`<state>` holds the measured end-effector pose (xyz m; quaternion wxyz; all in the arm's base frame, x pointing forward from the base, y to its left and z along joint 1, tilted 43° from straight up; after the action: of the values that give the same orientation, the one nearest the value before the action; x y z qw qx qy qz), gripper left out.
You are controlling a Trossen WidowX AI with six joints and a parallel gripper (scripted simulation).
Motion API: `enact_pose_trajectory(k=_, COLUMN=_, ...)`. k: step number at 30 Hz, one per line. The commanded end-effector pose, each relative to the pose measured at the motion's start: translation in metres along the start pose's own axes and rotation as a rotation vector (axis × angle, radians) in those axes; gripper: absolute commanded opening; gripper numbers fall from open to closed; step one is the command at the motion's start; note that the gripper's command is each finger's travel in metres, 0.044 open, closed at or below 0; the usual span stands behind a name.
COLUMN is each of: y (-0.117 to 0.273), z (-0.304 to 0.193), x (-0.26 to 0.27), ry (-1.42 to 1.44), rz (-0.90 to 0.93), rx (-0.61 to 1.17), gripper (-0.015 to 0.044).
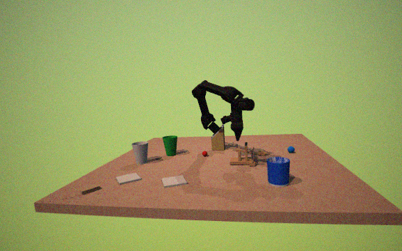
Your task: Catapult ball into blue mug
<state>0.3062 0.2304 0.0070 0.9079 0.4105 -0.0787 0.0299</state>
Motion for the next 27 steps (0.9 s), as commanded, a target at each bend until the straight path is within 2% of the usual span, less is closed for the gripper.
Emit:
enact_pose_trajectory(k=1, y=0.0, z=0.001, x=-0.001, ry=-0.054, rz=-0.002, rx=-0.001, gripper=0.044)
enact_pose_trajectory(k=4, y=-0.002, z=0.0, x=0.0, ry=-0.054, rz=-0.002, rx=-0.001, gripper=0.044)
enact_pose_trajectory(k=8, y=-0.044, z=0.0, x=0.0, ry=-0.055, rz=-0.002, rx=-0.004, gripper=0.044)
enact_pose_trajectory(k=27, y=-0.069, z=0.0, x=0.001, ry=-0.055, rz=-0.002, rx=-0.005, gripper=0.044)
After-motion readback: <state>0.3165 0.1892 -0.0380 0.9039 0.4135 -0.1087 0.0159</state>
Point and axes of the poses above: the point midway between the two fingers, 35 mm back from their tips, its own y axis back along the fingers, its own x axis across the jaws, z = x × y, the point moved 8 cm from there along y, back along the fingers, and after that the axes turned 11 degrees about -y, right-handed, at the moved point
